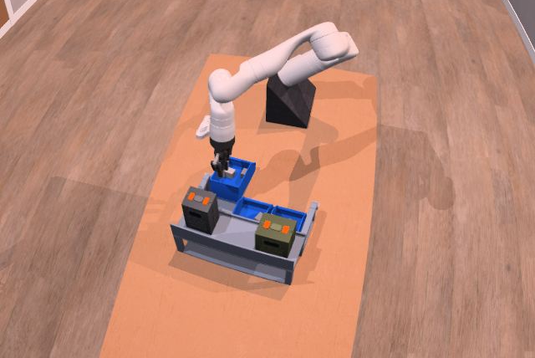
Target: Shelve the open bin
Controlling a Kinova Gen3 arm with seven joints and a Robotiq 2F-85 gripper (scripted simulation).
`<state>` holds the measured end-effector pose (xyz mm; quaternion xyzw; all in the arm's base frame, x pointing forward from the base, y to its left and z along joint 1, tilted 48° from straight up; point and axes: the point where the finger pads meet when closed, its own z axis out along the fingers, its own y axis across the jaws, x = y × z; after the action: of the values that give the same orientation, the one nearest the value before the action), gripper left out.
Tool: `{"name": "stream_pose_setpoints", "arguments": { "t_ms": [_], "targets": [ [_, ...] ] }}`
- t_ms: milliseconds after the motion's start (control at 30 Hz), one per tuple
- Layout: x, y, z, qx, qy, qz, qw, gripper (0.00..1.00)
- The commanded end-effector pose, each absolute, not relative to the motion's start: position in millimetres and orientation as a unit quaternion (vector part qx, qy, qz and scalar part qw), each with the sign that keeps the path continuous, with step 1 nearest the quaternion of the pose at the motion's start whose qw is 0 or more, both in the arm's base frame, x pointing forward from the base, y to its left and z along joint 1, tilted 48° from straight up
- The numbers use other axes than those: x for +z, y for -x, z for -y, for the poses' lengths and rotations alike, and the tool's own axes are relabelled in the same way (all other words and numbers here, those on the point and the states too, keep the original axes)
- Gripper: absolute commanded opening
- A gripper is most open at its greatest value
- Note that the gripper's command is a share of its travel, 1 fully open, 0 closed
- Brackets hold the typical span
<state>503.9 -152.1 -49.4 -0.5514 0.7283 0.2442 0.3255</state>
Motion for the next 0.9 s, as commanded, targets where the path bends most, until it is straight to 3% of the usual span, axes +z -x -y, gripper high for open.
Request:
{"name": "stream_pose_setpoints", "arguments": {
  "t_ms": [0, 567, 733, 867],
  "targets": [
    [-48.8, -504.1, 153.4, 0.243, 0.551, -0.729, 0.326, 0.39],
    [-48.8, -504.1, 153.4, 0.243, 0.551, -0.729, 0.326, 0.39],
    [-52.9, -457.6, 135.5, 0.281, 0.568, -0.715, 0.295, 0.39],
    [-52.9, -457.6, 135.5, 0.281, 0.568, -0.715, 0.295, 0.39]
  ]
}}
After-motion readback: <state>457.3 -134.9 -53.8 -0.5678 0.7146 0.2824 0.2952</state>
